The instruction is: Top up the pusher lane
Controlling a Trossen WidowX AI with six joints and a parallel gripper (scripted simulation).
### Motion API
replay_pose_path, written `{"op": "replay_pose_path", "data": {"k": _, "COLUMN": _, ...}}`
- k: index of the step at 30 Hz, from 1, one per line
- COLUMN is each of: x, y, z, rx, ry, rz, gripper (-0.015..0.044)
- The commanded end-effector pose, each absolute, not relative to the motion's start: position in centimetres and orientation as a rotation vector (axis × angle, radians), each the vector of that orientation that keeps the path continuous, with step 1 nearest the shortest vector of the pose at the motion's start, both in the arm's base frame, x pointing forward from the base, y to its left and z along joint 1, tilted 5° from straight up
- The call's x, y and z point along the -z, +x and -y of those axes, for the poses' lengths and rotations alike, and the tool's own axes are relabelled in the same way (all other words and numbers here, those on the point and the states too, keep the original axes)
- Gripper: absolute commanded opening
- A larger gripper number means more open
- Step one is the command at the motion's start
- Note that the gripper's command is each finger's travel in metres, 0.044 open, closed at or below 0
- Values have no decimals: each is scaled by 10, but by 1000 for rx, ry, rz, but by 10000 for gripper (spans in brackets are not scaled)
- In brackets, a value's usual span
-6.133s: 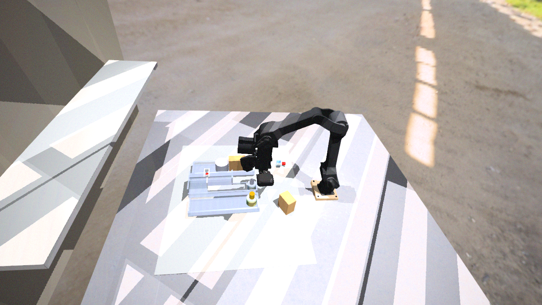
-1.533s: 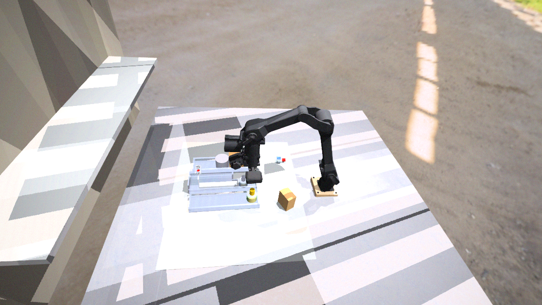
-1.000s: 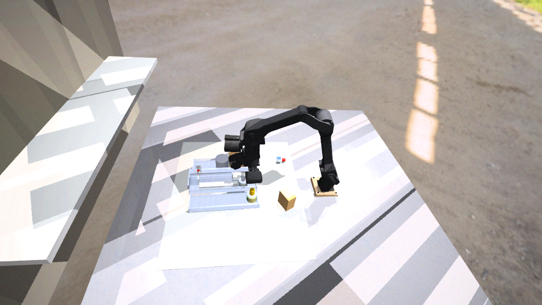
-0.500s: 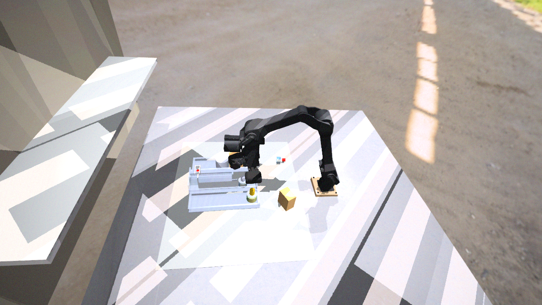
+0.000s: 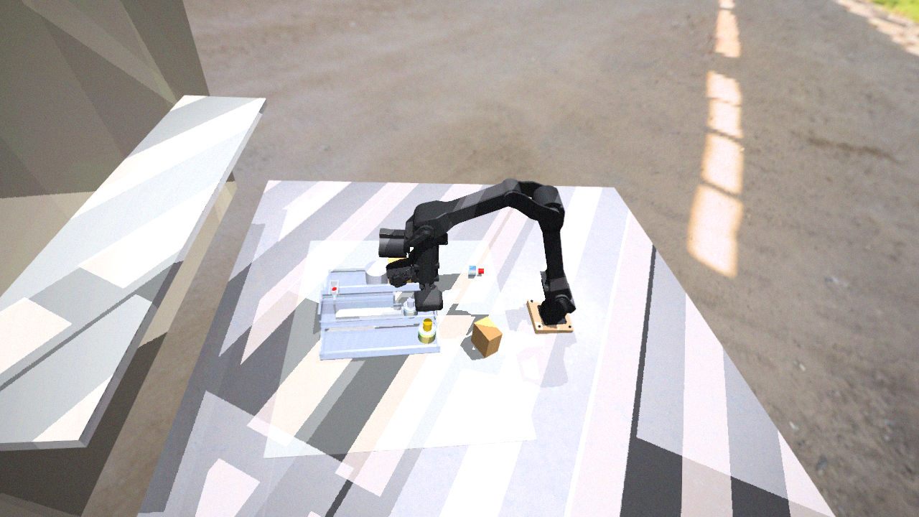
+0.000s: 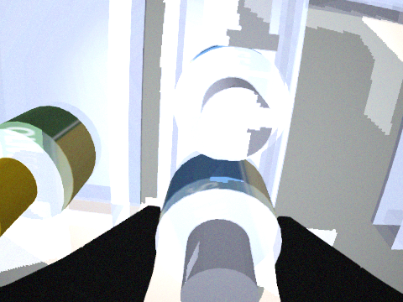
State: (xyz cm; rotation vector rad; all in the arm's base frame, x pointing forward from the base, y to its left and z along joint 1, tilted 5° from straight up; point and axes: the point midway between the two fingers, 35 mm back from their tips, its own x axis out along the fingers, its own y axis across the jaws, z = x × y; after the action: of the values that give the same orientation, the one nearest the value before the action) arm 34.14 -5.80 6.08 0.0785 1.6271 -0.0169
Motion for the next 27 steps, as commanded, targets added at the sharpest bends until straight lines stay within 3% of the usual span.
{"op": "replay_pose_path", "data": {"k": 1, "x": -63, "y": 348, "z": 59, "rx": 22, "ry": 79, "rz": -1601, "gripper": 0}}
{"op": "replay_pose_path", "data": {"k": 27, "x": -54, "y": 348, "z": 59, "rx": 22, "ry": 79, "rz": -1601, "gripper": 0}}
